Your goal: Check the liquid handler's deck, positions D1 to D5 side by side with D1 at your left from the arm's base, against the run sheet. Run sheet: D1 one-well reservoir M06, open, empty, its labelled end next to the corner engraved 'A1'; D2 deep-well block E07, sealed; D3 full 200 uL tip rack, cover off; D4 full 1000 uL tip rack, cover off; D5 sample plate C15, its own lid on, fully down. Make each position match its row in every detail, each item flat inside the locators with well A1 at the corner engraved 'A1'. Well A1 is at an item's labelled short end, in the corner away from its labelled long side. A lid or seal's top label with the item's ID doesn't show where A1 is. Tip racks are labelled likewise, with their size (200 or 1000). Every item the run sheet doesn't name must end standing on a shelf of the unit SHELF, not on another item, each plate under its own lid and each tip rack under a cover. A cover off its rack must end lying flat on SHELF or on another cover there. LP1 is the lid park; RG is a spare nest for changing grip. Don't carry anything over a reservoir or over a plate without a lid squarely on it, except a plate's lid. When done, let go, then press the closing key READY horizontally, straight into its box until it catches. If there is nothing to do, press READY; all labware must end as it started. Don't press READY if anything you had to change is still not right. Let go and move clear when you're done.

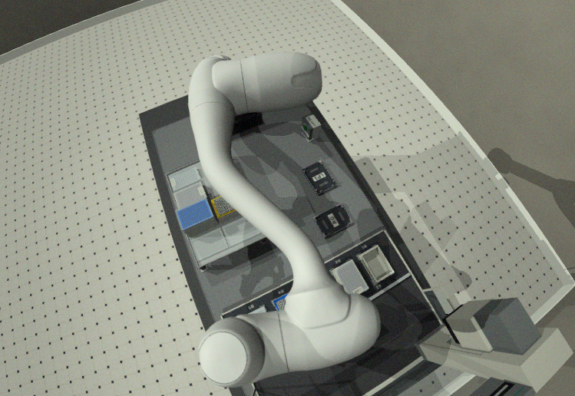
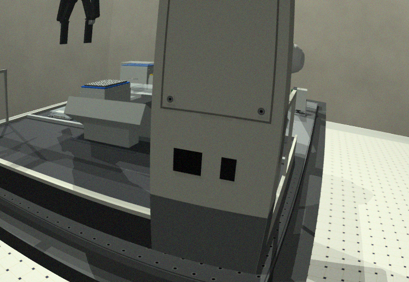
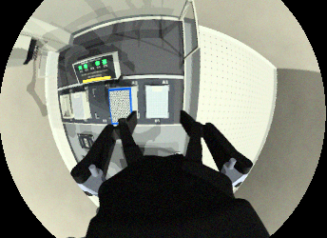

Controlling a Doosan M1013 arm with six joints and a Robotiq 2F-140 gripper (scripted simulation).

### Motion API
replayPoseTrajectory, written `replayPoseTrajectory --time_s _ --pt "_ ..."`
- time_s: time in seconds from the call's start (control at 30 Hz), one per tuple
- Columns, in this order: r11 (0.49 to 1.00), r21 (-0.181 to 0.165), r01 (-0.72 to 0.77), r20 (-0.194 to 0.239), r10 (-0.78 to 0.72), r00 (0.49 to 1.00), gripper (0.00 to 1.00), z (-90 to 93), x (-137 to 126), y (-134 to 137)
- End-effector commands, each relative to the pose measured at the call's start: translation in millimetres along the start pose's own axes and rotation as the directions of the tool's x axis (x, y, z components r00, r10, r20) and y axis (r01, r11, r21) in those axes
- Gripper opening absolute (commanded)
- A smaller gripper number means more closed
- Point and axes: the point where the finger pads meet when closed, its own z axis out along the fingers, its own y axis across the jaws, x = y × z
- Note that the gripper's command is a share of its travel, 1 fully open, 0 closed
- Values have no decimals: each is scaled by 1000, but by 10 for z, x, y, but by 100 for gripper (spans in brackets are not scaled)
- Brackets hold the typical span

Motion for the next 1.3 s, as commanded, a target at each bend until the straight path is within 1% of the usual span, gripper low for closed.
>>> replayPoseTrajectory --time_s 0.0,0.1,0.17,0.63,0.73,0.97,1.23,1.27 --pt "1000 0 0 -2 0 1000 66 -56 2 -1" --pt "1000 0 0 -2 0 1000 66 -106 2 -1" --pt "1000 0 0 -2 0 1000 66 -106 2 -1" --pt "1000 0 0 -2 0 1000 66 -339 1 -1" --pt "1000 0 0 -2 0 1000 66 -345 1 -1" --pt "990 0 140 -2 -140 990 66 -353 -348 -10" --pt "955 -1 295 -2 -295 955 66 -362 -748 -22" --pt "955 -1 295 -2 -295 955 66 -362 -748 -22"
